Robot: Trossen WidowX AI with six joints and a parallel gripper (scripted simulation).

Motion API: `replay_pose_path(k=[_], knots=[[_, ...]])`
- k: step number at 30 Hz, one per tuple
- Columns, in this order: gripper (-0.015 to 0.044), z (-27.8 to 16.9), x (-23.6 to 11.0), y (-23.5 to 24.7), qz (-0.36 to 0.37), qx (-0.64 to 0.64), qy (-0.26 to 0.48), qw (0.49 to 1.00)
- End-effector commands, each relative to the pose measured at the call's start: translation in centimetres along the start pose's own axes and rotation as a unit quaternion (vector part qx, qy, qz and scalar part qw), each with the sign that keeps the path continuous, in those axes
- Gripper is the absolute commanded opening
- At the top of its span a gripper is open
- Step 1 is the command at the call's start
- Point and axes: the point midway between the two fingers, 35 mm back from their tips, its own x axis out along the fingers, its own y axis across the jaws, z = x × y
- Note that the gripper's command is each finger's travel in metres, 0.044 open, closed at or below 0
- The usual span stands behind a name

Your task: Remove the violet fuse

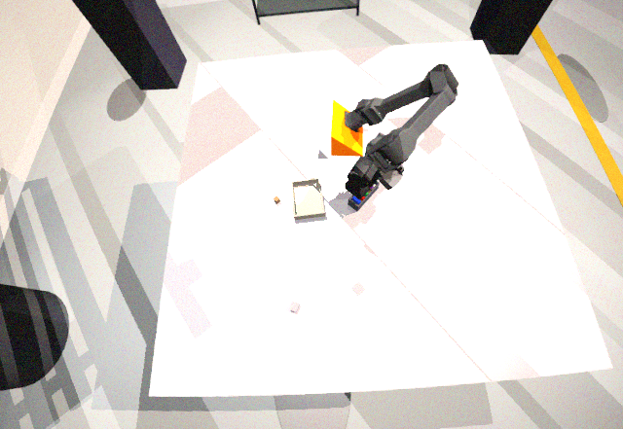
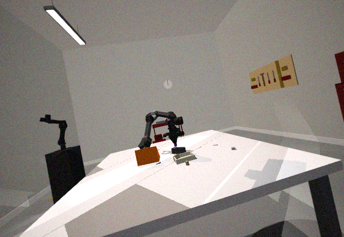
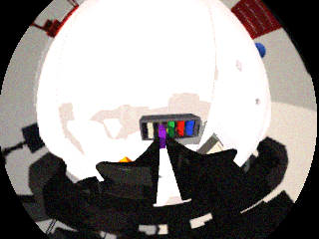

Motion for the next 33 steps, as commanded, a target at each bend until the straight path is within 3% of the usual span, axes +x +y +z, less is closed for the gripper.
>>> replay_pose_path(k=[1,23,33], knots=[[0.0000,0.0,-0.3,-0.1,-0.003,-0.002,0.002,1.000],[0.0000,0.0,-2.7,-0.2,-0.003,-0.002,0.002,1.000],[0.0000,-2.1,-3.3,-4.3,-0.006,-0.002,0.005,1.000]])
